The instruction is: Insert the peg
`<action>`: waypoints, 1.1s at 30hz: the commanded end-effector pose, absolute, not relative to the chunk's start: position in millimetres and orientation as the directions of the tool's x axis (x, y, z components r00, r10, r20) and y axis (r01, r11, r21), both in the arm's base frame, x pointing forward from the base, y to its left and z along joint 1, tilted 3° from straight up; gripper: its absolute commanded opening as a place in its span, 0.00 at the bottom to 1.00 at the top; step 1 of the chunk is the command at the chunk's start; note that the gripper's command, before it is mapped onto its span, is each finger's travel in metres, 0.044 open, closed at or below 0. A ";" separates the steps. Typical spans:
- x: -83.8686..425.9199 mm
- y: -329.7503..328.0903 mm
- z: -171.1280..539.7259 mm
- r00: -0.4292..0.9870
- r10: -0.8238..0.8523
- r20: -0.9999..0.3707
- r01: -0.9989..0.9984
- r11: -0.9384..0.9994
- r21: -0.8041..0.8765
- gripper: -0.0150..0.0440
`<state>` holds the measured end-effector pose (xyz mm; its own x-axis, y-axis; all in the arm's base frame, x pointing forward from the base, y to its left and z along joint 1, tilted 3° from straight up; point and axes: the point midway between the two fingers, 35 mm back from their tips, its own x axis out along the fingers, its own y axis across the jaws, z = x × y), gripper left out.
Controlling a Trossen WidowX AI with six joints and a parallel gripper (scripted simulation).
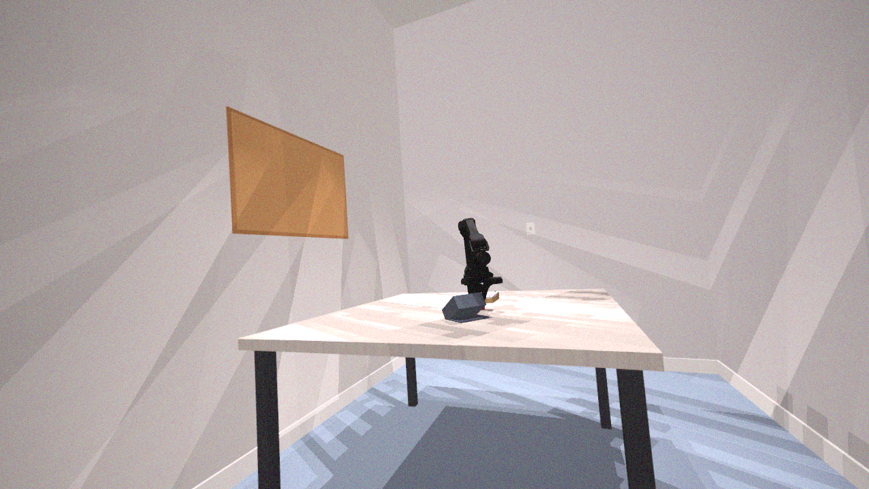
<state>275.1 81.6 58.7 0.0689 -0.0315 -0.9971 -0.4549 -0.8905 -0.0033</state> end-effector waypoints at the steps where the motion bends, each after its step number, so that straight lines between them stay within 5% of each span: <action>1: 275.1 81.5 59.2 0.070 -0.032 -0.997 -0.455 -0.890 -0.004 0.28; 33: 274.0 87.5 138.9 0.065 -0.036 -0.997 -0.454 -0.891 0.002 0.25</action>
